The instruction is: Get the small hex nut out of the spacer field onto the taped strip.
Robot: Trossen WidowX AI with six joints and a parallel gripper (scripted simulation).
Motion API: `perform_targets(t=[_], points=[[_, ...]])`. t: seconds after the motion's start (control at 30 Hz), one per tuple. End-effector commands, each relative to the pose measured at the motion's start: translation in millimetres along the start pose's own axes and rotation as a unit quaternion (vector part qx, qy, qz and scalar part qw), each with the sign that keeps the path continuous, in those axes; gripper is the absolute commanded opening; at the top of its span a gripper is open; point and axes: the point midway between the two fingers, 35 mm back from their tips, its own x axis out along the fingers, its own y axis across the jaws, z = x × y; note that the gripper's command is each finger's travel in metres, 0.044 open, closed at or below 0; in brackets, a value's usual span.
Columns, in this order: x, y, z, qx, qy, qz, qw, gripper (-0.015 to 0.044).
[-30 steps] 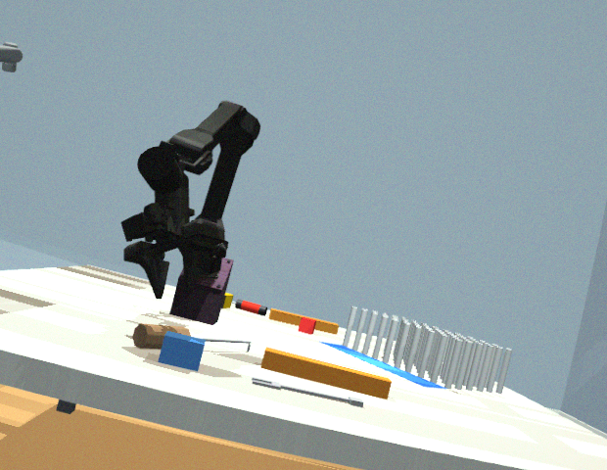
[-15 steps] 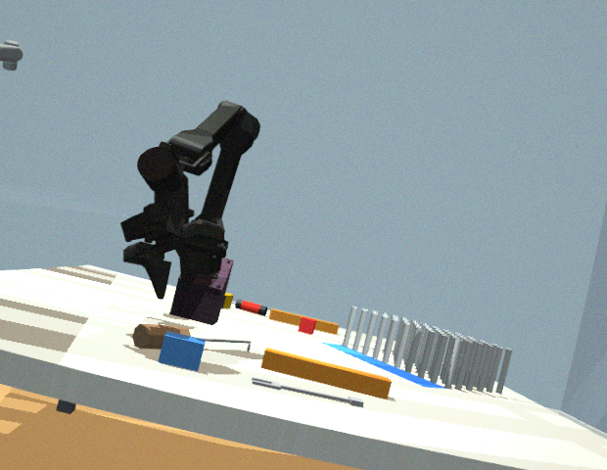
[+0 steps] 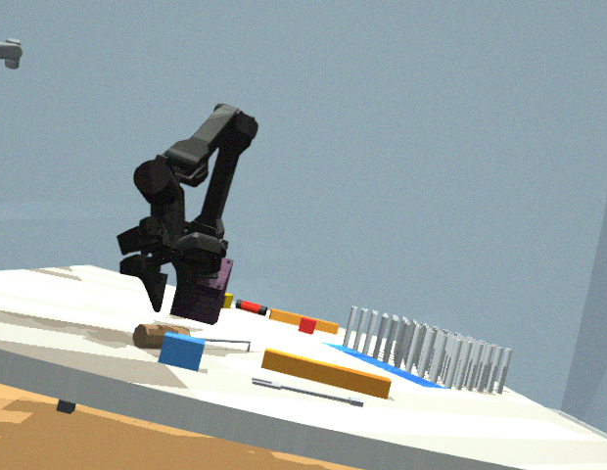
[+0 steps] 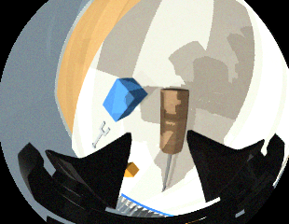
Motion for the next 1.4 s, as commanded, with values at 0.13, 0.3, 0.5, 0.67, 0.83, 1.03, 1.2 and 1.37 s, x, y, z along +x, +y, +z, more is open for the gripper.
perform_targets(t=[0.13, 0.3, 0.5, 0.67, 0.83, 1.03, 1.2, 1.37], points=[[15.6, -9.2, -2.1, 0.005, 0.004, -0.004, 1.000, 0.0280], [22.8, -12.7, -2.4, 0.005, 0.004, -0.004, 1.000, 0.0280], [31.3, -16.9, -3.0, 0.005, 0.004, -0.004, 1.000, 0.0280], [38.2, -20.5, -3.8, 0.005, 0.004, -0.004, 1.000, 0.0280], [42.9, -23.0, -4.4, 0.005, 0.004, -0.004, 1.000, 0.0280], [42.9, -23.0, -4.4, 0.005, 0.004, -0.004, 1.000, 0.0247], [42.9, -23.0, -4.4, 0.005, 0.004, -0.004, 1.000, 0.0213], [42.9, -23.0, -4.4, 0.005, 0.004, -0.004, 1.000, 0.0180]])
